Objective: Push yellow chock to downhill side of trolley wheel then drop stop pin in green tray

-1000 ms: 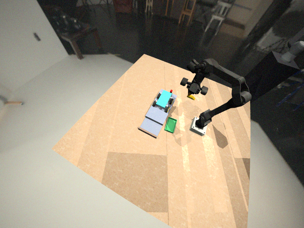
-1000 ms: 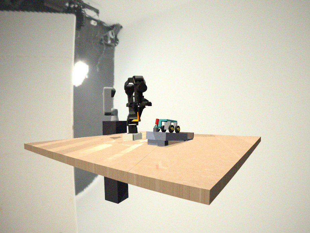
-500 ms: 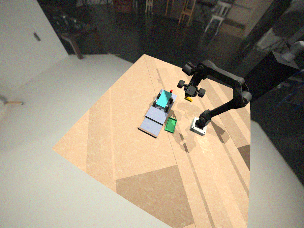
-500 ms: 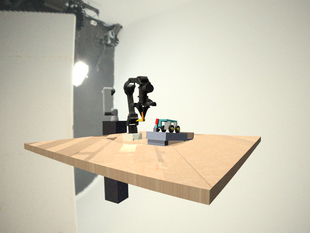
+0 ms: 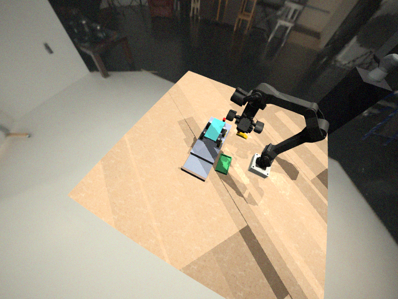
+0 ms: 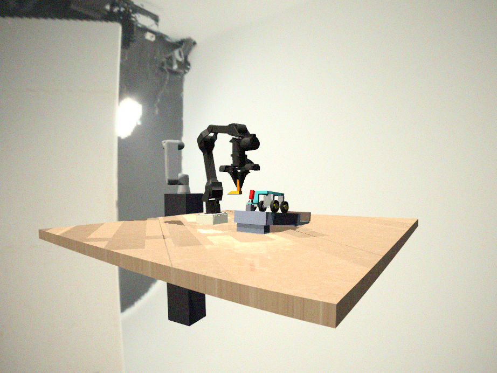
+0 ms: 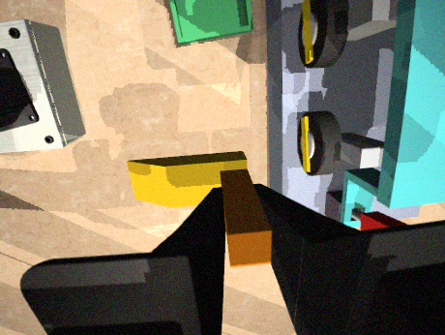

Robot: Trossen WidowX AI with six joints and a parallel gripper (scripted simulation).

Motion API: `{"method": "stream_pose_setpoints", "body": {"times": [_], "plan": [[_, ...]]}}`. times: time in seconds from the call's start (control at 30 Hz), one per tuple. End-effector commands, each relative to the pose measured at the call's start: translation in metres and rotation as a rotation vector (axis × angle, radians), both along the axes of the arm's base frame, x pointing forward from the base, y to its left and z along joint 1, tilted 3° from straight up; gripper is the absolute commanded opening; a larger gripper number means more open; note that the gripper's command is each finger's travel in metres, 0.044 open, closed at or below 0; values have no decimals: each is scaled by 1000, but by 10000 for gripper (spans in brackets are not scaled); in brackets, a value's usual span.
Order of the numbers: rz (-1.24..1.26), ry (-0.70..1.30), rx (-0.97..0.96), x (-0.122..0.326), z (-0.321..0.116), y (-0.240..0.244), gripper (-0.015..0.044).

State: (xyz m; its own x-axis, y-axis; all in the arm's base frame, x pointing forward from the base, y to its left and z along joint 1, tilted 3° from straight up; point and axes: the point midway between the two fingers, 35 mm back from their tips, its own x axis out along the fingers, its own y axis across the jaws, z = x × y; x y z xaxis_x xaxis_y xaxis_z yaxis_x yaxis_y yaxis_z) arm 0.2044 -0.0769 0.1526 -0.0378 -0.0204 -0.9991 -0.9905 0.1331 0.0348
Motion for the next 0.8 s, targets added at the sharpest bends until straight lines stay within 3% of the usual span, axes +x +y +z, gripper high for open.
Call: {"method": "stream_pose_setpoints", "body": {"times": [0.0, 0.77], "plan": [[-4, 2, 8, 6, -3, 16, 0], [-4, 0, 15, 33, -10, 90, 0]]}}
